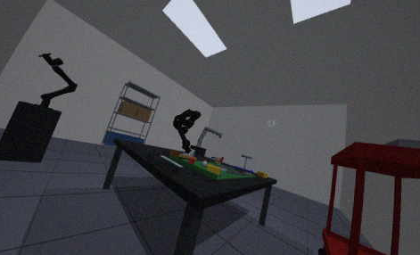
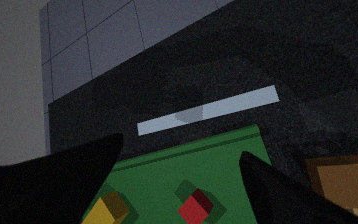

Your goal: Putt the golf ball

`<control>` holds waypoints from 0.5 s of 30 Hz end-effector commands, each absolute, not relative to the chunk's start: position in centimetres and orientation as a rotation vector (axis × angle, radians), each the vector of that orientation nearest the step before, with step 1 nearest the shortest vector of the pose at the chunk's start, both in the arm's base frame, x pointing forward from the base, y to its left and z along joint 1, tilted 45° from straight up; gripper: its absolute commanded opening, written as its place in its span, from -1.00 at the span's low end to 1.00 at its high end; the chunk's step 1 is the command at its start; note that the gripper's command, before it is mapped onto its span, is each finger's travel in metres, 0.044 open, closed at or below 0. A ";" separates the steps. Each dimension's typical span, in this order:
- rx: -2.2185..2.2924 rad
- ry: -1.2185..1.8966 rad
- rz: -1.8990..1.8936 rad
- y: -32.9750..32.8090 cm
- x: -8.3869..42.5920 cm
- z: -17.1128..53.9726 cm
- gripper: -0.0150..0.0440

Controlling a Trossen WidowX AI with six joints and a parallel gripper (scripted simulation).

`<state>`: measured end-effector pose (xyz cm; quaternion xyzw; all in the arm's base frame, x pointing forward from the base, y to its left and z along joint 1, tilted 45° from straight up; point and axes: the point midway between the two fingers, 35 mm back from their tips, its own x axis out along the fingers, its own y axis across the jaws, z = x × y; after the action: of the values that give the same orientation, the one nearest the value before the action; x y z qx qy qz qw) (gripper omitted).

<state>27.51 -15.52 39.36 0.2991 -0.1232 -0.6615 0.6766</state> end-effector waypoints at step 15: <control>0.055 0.707 -1.007 -3.5 38.6 23.4 1.00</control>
<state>37.57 -6.18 26.47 0.0893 0.2585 -0.5248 0.8061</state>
